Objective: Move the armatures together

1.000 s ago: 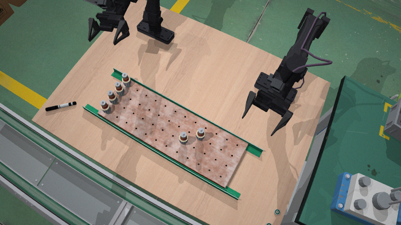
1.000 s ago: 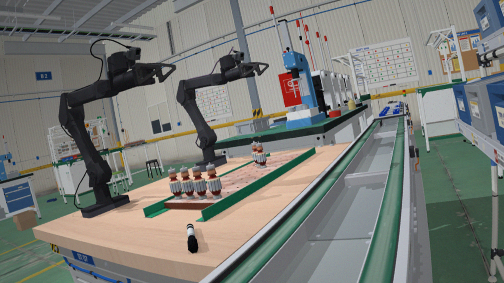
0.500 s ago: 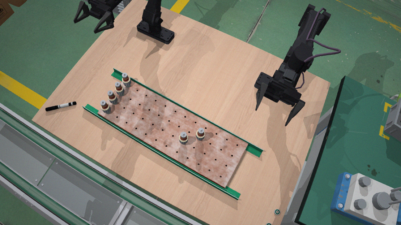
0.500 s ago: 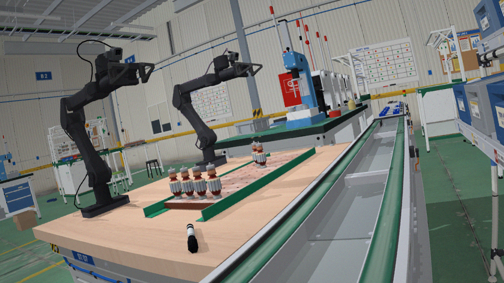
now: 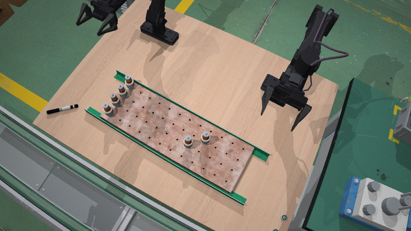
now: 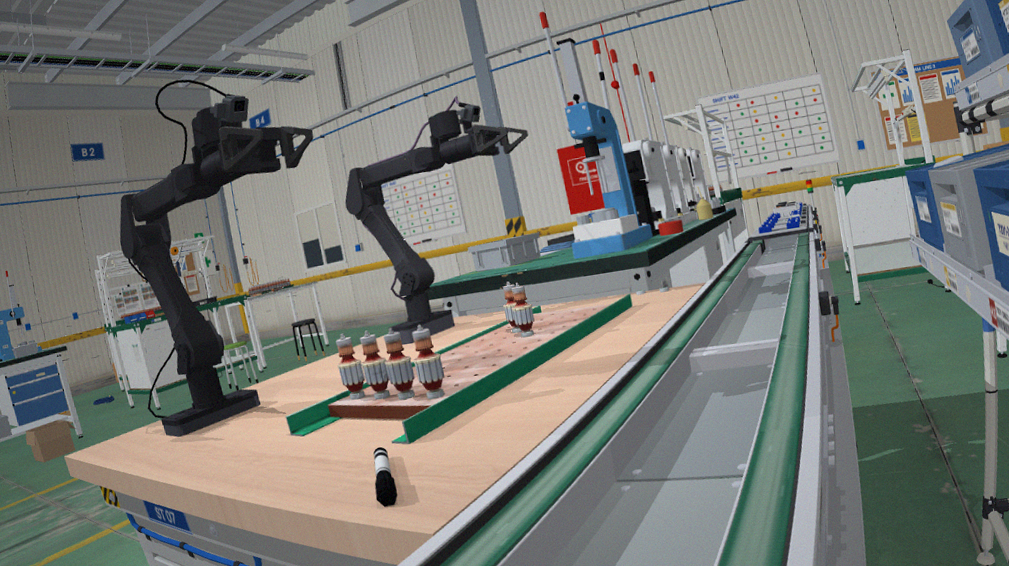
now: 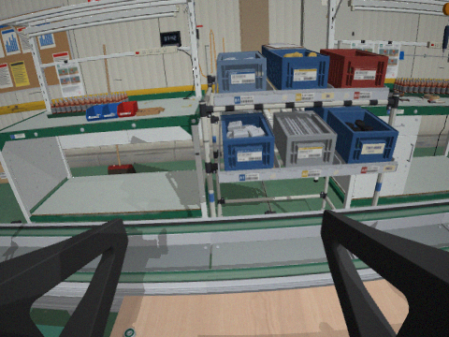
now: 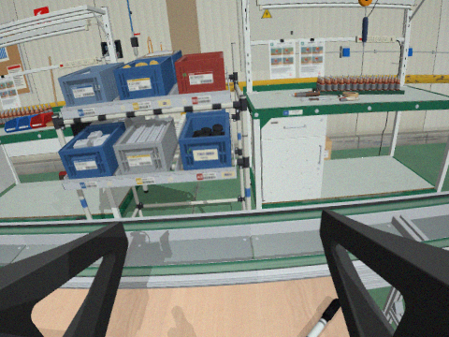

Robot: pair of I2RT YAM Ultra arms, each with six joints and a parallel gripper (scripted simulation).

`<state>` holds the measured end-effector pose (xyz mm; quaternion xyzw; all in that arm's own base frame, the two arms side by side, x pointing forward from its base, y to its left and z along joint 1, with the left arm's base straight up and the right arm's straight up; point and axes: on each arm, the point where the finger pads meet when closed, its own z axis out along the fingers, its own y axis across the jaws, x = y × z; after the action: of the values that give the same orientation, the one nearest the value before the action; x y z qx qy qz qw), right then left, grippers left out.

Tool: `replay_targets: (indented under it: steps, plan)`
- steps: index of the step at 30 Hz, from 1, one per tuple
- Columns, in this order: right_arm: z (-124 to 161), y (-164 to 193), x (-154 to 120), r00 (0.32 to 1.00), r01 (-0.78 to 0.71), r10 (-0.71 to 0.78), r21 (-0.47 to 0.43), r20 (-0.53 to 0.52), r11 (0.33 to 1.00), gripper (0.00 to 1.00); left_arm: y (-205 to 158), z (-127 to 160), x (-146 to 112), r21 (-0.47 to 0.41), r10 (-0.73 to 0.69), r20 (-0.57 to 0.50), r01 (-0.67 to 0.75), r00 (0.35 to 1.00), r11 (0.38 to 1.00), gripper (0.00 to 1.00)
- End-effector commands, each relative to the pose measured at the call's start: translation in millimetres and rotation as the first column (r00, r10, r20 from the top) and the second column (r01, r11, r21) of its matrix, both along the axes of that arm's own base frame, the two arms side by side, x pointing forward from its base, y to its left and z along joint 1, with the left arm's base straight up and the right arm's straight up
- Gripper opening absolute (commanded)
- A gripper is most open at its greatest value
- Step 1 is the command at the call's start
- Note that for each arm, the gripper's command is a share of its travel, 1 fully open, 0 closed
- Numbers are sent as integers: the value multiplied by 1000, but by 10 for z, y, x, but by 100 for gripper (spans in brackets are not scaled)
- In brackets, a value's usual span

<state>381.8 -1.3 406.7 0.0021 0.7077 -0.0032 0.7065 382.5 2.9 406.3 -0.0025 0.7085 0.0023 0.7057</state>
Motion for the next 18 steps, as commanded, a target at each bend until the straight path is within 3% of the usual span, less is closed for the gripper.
replay_targets:
  steps: [1,3,4,8,18]
  plan:
    - [67,89,0,999,-32,32,8,14,999,100,-54,42,-12,3,-22,17,22,1000,1000,100]
    - [79,89,-14,999,-32,32,8,19,999,100,-43,79,-31,1,-20,24,20,1000,1000,100]
    - [128,106,-35,999,-37,37,8,30,999,38,-68,85,-45,4,-27,30,26,999,1000,100]
    - [236,68,-114,998,-27,27,6,60,1000,38,-80,109,-89,4,-30,33,30,999,1000,100]
    - [166,-49,-41,999,15,-15,2,42,1000,38,-101,190,-38,4,-35,37,35,999,999,100]
